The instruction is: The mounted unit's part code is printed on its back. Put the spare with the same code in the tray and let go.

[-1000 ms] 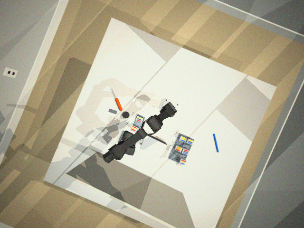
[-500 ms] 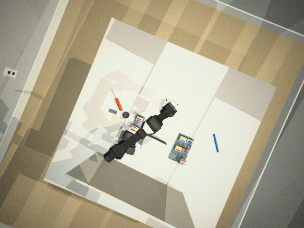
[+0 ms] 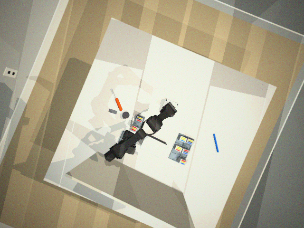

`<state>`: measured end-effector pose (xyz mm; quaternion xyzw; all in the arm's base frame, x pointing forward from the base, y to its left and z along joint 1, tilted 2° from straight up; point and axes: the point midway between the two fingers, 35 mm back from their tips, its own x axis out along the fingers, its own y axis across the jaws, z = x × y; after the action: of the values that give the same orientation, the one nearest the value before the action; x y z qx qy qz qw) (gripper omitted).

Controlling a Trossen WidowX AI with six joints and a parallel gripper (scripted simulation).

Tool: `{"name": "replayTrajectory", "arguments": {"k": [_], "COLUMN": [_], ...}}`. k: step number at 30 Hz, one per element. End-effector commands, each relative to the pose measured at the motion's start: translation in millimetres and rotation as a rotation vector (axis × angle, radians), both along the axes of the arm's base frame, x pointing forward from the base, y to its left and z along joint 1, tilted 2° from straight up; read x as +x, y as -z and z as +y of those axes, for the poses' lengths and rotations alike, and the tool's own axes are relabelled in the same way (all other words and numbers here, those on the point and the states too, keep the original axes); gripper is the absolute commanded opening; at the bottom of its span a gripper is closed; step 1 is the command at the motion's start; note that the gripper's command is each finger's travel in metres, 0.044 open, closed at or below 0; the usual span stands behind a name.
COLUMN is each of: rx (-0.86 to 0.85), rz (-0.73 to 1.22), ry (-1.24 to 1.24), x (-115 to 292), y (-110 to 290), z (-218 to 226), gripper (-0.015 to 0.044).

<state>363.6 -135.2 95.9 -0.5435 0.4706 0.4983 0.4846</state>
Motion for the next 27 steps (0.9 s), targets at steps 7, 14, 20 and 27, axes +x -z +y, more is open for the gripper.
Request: {"name": "replayTrajectory", "arguments": {"k": [7,14,20,27], "rx": [0.005,0.005,0.005,0.005], "rz": [0.005,0.005,0.005,0.005], "ry": [-0.006,-0.006,-0.006,-0.006], "x": [-2,-2,-2,-3], "y": [9,14,18,23], "z": [1,1,1,2], "gripper": [0.0,0.0,0.0,0.0]}}
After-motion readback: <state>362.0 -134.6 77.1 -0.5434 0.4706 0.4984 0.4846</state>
